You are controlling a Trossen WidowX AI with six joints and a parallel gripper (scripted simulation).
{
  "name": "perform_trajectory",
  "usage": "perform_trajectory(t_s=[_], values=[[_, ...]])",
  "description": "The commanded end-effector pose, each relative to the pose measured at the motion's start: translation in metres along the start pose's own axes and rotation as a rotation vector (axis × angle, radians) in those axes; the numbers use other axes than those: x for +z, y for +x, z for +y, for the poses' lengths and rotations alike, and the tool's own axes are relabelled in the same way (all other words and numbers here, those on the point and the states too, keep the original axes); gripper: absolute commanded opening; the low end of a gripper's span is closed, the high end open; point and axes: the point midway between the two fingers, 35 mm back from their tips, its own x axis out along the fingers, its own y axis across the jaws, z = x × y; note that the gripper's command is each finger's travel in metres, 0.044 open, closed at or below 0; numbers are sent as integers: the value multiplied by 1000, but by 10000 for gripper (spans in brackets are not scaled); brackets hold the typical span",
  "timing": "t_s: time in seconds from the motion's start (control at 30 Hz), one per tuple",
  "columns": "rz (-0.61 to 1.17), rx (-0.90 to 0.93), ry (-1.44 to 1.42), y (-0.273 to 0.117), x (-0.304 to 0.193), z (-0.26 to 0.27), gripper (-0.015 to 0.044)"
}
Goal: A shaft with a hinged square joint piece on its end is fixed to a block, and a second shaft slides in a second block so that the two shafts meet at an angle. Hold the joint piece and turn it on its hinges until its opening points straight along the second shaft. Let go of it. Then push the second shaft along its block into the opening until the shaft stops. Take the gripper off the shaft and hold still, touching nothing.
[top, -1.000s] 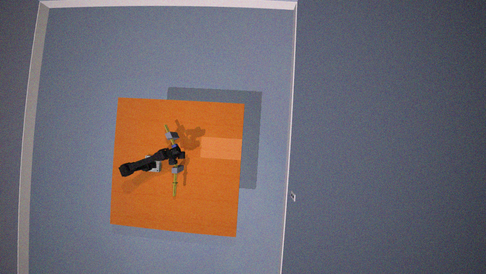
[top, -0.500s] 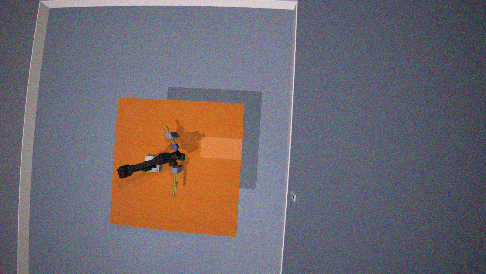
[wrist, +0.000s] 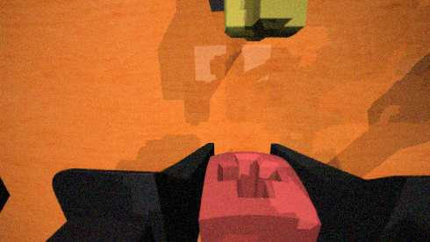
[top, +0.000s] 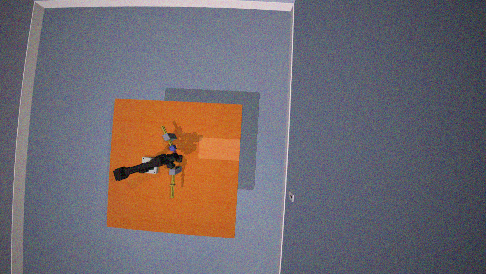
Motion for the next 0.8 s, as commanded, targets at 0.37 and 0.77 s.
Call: perform_trajectory(t_s=[0.37,0.77], values=[[-1,0,0,0,0,0,173],[-1,0,0,0,0,0,440]])
